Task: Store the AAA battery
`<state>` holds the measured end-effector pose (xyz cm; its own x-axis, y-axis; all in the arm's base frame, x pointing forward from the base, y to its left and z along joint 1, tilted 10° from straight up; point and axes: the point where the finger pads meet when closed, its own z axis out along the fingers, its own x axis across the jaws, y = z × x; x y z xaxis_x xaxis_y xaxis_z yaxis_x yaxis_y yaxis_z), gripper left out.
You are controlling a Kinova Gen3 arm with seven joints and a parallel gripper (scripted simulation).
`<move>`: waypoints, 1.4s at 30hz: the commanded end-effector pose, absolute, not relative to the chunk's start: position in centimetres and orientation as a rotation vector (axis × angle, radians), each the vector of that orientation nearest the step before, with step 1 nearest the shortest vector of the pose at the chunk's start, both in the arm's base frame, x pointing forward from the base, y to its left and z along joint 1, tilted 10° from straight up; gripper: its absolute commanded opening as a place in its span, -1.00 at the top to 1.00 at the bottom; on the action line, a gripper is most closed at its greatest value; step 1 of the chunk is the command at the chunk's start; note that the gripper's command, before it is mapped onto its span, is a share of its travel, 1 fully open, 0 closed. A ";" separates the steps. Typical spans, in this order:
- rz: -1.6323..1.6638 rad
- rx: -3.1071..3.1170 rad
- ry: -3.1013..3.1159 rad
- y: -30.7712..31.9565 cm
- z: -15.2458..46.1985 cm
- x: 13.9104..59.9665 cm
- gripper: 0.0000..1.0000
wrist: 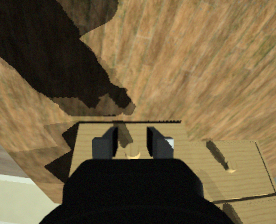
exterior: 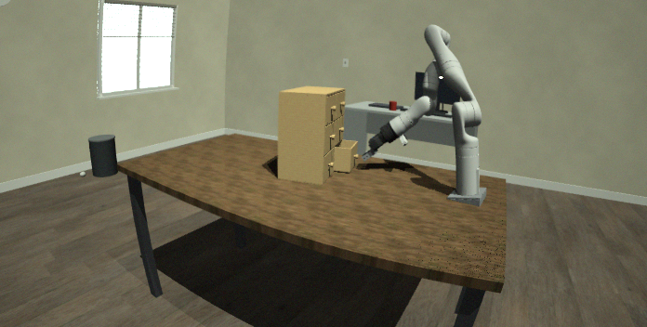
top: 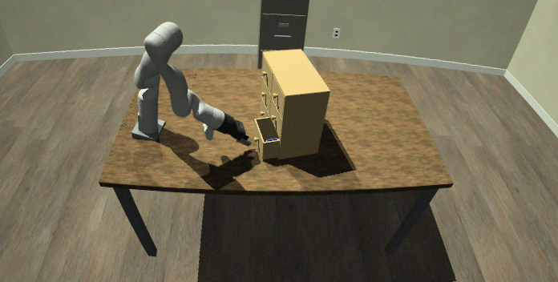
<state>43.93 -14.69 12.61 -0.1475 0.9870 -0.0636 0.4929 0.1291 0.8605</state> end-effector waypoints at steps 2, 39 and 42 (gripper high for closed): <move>0.930 1.435 1.734 -14.6 12.7 44.1 -0.34; 0.930 1.435 1.734 -14.2 13.2 46.9 -0.34; 0.930 1.435 1.734 -14.1 13.2 47.0 -0.34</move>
